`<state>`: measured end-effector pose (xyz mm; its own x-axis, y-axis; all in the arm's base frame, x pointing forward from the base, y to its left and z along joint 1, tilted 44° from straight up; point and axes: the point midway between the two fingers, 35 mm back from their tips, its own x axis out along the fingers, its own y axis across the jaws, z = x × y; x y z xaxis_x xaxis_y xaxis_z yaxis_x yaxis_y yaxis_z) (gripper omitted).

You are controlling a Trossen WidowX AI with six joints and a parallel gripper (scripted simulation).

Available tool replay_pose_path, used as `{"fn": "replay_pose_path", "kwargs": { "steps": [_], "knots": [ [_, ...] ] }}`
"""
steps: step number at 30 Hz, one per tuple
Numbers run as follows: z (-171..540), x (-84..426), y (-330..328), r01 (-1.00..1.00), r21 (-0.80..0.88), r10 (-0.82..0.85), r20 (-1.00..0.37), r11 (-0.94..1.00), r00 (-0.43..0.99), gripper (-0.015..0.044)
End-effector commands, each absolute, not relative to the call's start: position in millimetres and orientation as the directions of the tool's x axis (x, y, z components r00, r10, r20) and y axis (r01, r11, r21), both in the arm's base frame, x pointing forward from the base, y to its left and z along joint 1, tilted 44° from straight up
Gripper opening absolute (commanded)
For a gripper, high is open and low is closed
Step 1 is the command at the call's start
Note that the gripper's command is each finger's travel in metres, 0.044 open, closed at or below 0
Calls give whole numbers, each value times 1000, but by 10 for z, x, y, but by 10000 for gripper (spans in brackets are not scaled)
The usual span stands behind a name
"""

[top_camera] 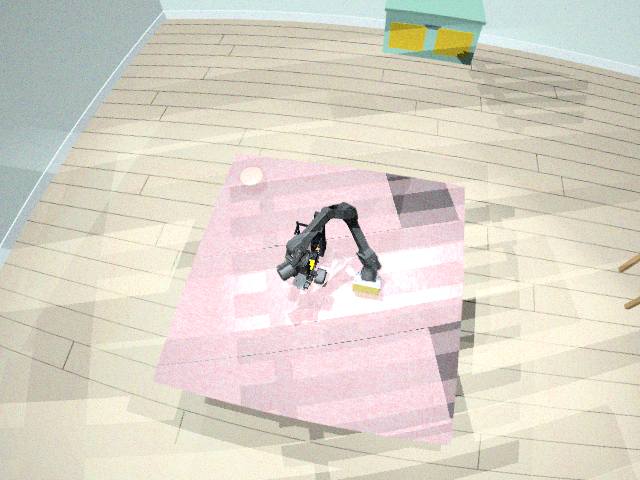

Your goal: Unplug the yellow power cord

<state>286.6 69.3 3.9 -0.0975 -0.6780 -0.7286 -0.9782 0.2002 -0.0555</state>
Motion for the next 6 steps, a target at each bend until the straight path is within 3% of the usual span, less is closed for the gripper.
{"fn": "replay_pose_path", "kwargs": {
  "steps": [1,6],
  "knots": [
    [37,2862,698,-977,-54,-676,-730,205,-101,440],
    [37,2862,698,-977,-54,-676,-730,205,-101,440]
  ]
}}
